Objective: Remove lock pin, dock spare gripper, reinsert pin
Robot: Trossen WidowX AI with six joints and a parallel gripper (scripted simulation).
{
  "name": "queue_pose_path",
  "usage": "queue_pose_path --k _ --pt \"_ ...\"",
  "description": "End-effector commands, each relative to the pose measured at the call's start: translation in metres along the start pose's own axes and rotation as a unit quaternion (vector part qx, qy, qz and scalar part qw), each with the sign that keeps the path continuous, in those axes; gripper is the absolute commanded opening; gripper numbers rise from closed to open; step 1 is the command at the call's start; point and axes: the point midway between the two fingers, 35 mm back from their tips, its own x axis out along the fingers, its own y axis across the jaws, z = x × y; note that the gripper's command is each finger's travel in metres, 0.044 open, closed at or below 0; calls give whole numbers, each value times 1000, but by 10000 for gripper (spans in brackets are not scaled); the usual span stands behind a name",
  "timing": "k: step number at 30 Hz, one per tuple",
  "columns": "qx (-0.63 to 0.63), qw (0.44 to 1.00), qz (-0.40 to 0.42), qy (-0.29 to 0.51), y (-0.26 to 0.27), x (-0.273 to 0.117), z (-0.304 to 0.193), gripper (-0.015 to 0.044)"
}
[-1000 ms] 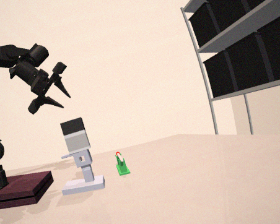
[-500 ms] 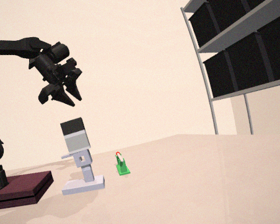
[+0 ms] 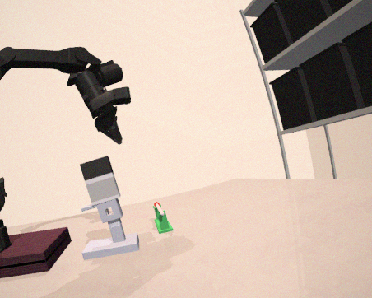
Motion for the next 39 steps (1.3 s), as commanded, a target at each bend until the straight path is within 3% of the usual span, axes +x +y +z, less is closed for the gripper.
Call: queue_pose_path --k 1,13,30,39 --pt "-410 903 -12 126 0 55 29 180" --pt "-673 710 54 199 -3 94 39 180" --pt "-676 707 55 200 -4 92 32 180" --pt "-676 707 55 200 -1 128 22 180"
